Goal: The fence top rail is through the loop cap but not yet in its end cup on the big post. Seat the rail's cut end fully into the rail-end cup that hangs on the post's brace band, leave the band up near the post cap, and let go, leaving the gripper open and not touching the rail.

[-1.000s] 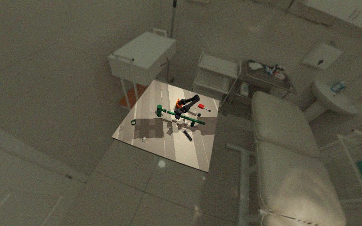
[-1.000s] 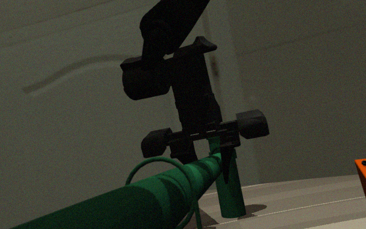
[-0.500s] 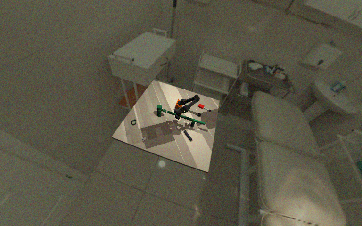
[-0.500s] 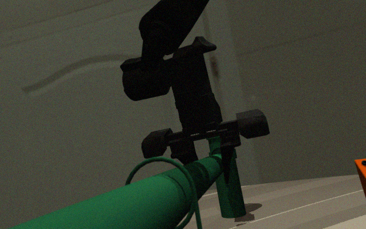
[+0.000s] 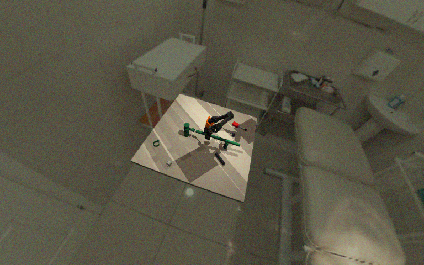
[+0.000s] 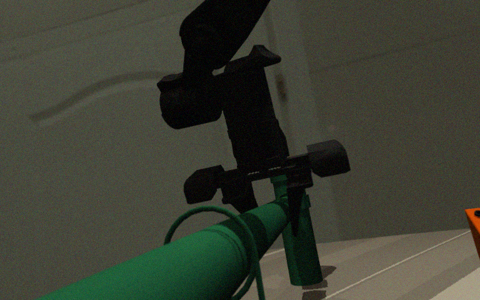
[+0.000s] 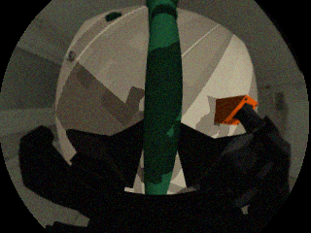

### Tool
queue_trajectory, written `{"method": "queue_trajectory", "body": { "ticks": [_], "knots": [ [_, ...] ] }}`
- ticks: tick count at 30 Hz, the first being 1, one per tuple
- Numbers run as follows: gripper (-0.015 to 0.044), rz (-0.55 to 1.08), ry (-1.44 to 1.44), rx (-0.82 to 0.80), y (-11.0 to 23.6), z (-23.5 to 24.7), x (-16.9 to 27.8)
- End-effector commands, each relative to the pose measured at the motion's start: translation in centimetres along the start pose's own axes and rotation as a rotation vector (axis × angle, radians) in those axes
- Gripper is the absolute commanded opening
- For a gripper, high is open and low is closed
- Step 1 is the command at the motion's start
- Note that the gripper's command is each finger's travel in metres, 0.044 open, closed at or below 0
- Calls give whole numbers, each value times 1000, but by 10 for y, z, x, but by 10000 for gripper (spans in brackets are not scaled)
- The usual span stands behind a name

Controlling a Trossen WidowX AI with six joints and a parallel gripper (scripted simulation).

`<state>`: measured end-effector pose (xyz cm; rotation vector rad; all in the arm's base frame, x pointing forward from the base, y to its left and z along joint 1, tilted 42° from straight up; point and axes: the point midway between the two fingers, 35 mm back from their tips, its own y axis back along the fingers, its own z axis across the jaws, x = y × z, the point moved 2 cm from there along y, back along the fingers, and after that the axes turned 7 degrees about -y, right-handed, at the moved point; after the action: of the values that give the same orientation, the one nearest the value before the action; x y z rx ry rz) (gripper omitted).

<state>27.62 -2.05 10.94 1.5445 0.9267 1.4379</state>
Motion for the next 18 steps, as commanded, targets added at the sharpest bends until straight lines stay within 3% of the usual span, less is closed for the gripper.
{"method": "queue_trajectory", "body": {
  "ticks": [1,18],
  "knots": [
    [0,-10,-10,-13,5,2,-7],
    [0,-1,0,-1,-6,2,-23]
  ]
}}
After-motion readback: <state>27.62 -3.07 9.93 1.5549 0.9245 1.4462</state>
